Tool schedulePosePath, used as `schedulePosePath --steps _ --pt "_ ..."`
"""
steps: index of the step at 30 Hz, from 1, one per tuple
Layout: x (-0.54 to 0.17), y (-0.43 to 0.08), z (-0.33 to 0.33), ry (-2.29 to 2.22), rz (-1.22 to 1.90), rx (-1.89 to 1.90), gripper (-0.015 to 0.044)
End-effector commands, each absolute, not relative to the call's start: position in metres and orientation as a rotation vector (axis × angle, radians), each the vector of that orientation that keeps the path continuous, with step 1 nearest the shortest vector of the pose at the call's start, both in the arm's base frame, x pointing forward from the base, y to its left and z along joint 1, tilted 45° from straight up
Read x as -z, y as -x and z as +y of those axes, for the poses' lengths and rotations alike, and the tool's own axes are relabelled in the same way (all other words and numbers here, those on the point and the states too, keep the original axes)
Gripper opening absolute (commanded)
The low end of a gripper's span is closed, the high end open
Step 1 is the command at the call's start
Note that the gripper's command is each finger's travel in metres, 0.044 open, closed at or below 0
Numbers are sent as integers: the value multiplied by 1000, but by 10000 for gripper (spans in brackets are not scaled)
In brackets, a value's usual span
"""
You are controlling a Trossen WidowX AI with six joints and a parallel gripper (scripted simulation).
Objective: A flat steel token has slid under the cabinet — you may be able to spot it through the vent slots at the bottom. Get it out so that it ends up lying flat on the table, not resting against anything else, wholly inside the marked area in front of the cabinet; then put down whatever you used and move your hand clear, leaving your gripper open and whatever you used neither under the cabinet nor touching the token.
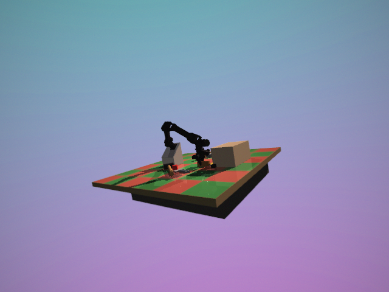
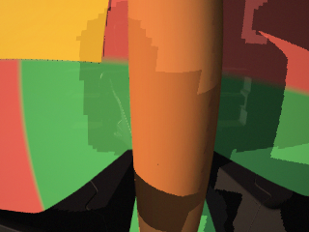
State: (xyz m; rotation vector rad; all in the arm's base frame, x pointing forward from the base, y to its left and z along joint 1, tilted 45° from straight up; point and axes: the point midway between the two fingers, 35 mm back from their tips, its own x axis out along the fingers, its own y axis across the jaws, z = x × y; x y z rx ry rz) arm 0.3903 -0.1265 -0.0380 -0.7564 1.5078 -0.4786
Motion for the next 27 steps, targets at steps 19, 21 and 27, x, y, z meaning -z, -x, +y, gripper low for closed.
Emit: schedulePosePath --steps 19,21,27 --pt "38 -415 -124 747 1491 485 0" --pt "38 -417 -124 747 1491 485 0" --pt "38 -422 -124 747 1491 485 0"
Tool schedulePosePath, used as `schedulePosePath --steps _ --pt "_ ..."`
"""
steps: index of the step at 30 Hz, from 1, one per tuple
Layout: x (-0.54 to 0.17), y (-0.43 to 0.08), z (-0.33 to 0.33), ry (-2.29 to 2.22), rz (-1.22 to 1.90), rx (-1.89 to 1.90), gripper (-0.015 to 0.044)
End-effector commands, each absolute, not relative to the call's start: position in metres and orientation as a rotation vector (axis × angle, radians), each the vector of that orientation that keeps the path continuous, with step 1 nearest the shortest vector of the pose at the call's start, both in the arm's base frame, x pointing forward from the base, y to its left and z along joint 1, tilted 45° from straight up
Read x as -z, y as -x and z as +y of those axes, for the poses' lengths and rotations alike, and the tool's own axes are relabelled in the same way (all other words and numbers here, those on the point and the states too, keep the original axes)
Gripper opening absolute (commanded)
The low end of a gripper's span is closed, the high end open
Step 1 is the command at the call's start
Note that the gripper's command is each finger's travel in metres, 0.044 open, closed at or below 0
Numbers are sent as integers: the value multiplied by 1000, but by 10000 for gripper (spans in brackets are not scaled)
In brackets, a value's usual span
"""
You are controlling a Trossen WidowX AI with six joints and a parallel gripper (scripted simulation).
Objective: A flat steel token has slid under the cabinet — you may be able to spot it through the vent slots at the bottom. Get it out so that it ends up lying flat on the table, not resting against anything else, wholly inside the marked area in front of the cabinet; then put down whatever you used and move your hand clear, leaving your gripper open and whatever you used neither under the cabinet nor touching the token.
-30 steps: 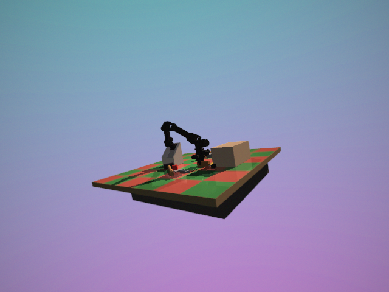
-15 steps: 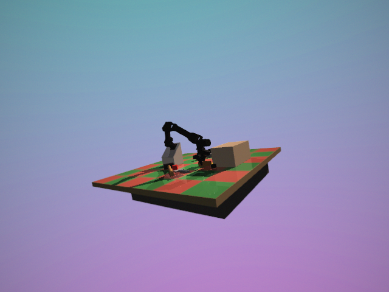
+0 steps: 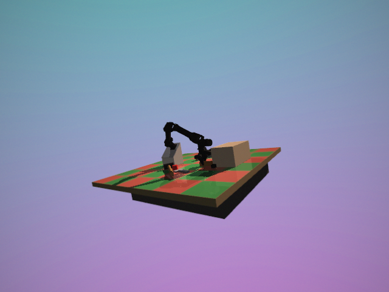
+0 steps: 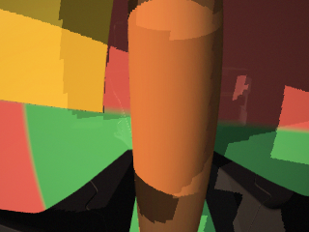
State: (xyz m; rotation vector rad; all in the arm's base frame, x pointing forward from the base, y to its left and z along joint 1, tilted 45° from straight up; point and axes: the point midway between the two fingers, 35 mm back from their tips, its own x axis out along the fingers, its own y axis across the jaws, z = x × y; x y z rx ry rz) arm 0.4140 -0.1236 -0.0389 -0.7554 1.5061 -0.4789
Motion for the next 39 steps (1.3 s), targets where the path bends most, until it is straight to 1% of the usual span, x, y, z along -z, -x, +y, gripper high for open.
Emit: schedulePosePath --steps 1,11,39 --pt "38 -423 -123 747 1491 485 0" --pt "38 -428 -123 747 1491 485 0" --pt "60 -422 -102 746 1491 484 0"
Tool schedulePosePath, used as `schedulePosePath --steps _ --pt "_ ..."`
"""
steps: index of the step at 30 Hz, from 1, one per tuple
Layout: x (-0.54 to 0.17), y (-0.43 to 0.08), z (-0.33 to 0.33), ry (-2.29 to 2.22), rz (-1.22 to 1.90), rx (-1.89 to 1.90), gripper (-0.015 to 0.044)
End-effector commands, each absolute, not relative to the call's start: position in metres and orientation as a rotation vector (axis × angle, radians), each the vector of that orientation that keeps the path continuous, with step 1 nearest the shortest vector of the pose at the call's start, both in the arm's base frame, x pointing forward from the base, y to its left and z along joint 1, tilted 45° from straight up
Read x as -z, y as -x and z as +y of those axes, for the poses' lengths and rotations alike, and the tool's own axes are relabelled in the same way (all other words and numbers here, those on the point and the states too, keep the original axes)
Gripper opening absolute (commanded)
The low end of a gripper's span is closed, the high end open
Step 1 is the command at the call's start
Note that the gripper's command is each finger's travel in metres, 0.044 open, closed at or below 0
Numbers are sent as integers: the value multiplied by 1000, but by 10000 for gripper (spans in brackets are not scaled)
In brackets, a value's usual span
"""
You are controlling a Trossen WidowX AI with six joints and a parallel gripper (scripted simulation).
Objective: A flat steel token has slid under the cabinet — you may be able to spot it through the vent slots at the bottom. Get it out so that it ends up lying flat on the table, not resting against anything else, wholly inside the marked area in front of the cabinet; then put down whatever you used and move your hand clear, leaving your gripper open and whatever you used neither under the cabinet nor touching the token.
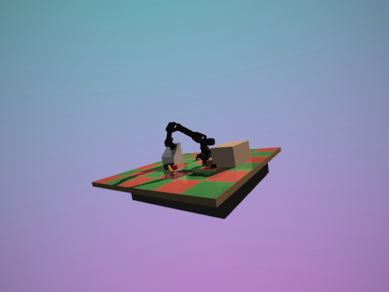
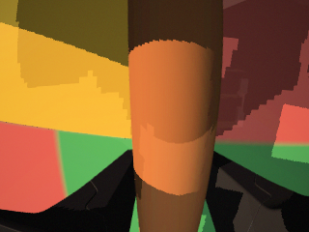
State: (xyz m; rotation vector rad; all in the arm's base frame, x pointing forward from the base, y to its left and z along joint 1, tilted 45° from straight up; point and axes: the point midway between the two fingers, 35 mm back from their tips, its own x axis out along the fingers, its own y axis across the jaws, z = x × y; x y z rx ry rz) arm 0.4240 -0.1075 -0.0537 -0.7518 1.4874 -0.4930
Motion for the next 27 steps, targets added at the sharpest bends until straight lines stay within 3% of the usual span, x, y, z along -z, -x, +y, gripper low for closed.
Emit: schedulePosePath --steps 1,27 --pt "61 -422 -102 746 1491 484 0" --pt "78 -418 -85 745 1491 483 0"
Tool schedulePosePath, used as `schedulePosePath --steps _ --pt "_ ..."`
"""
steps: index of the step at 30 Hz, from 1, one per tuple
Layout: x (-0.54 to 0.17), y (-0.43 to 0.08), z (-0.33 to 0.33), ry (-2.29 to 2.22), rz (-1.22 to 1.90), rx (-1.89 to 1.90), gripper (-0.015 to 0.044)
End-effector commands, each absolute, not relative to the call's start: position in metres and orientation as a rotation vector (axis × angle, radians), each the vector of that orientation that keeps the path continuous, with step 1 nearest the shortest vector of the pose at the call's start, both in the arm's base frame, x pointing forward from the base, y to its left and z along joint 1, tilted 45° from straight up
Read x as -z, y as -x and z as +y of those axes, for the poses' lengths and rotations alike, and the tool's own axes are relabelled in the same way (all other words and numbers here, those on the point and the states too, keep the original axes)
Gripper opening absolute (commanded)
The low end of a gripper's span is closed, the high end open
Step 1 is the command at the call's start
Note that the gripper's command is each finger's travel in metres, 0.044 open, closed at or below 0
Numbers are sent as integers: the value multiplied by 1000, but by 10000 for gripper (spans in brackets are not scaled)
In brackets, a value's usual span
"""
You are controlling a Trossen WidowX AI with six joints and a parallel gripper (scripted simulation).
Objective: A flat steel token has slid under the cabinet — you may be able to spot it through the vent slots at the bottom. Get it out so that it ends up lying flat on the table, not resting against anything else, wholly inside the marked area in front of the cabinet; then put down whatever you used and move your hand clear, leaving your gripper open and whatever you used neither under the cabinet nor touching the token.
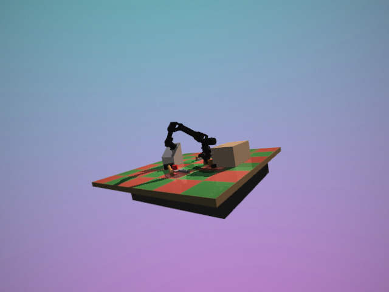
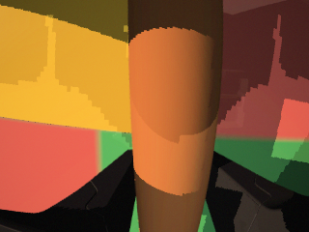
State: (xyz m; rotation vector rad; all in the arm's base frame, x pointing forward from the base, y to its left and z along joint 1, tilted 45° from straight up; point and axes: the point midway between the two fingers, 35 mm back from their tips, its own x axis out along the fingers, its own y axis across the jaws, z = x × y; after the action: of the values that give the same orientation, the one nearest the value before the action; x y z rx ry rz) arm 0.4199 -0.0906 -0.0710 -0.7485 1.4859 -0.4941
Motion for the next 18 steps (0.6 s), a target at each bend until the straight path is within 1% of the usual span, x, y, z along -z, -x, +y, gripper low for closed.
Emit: schedulePosePath --steps 1,18 --pt "78 -417 -85 745 1491 483 0" --pt "89 -415 -74 744 1492 482 0"
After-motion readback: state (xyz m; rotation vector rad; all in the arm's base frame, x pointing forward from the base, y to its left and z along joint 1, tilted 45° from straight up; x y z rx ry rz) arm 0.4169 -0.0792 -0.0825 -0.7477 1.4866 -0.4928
